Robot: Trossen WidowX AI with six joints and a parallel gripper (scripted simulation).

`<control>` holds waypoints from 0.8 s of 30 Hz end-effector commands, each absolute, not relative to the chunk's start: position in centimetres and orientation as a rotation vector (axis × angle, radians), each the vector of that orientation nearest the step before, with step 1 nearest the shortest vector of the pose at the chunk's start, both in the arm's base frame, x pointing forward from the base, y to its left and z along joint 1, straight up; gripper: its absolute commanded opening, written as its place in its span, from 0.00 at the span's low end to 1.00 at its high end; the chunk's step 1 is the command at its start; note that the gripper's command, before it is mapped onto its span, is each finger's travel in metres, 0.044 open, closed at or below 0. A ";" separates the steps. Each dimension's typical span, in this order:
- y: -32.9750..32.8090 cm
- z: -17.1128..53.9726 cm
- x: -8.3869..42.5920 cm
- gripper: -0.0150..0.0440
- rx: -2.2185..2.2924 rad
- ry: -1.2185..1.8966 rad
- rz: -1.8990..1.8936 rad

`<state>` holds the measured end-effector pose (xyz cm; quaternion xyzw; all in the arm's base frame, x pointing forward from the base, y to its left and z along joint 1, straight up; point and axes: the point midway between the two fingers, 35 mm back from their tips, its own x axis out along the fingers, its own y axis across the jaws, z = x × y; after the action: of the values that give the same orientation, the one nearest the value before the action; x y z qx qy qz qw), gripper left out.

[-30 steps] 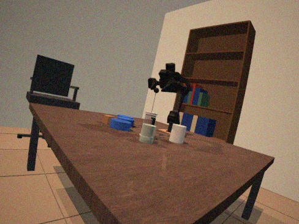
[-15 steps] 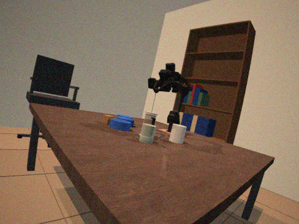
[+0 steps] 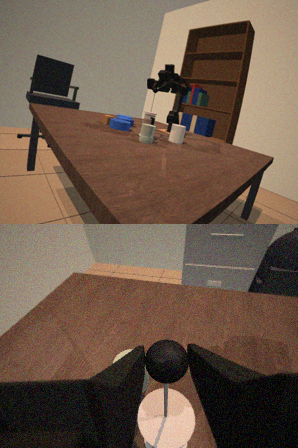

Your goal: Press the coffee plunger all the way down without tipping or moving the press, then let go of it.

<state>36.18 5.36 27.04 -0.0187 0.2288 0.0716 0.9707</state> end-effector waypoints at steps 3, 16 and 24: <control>5.4 24.7 36.3 0.45 -0.038 0.499 0.143; 5.4 22.6 36.6 0.45 -0.038 0.499 0.143; 5.4 21.3 36.7 0.45 -0.038 0.498 0.143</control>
<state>36.76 5.45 24.98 -0.0169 0.2041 0.0720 0.9762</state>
